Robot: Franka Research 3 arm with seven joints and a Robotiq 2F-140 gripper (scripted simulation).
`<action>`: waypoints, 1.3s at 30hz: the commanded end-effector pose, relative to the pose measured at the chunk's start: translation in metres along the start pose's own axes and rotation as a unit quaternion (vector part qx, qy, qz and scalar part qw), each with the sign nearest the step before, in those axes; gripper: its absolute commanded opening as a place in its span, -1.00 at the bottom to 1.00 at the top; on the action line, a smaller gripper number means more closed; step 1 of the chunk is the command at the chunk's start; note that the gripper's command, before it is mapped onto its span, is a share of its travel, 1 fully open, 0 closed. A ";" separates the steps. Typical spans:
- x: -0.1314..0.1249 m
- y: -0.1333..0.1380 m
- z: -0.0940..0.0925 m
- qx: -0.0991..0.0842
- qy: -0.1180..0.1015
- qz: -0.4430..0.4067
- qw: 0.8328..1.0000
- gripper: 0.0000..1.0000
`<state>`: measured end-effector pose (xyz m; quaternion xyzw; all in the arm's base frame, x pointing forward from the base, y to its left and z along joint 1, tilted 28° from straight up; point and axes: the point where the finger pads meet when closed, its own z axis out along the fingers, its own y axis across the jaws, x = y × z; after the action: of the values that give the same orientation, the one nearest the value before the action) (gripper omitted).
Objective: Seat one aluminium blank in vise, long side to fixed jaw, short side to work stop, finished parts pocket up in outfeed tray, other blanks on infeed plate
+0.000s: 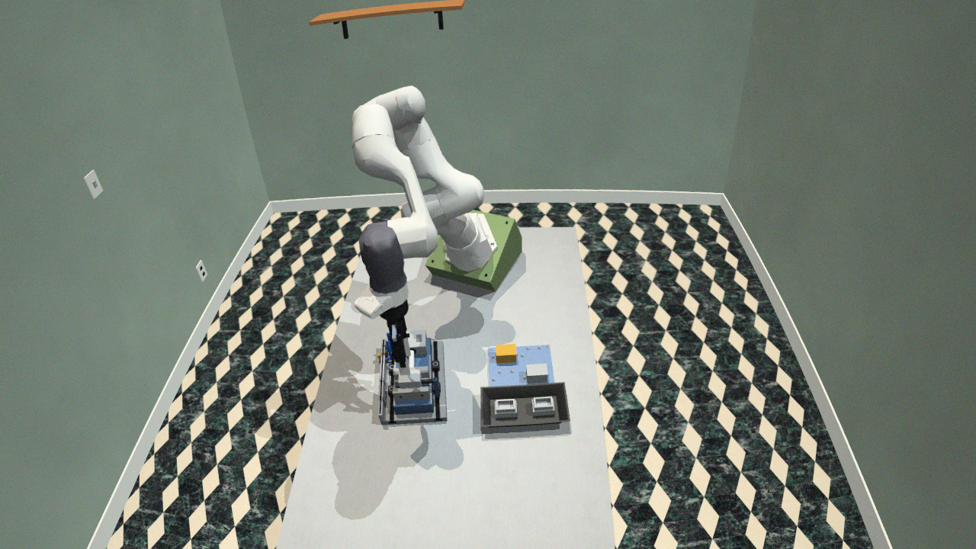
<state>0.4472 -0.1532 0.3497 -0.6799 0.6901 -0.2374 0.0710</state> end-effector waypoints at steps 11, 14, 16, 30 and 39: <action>-0.001 0.005 -0.010 -0.009 -0.001 -0.004 1.000 -0.20; -0.001 0.005 -0.010 -0.009 -0.001 -0.004 1.000 -1.00; -0.001 0.005 -0.010 -0.009 -0.001 -0.004 1.000 -1.00; -0.001 0.005 -0.010 -0.009 -0.001 -0.004 1.000 -1.00; -0.001 0.005 -0.010 -0.009 -0.001 -0.004 1.000 -1.00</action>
<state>0.4390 -0.1510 0.3549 -0.6818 0.6910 -0.2314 0.0646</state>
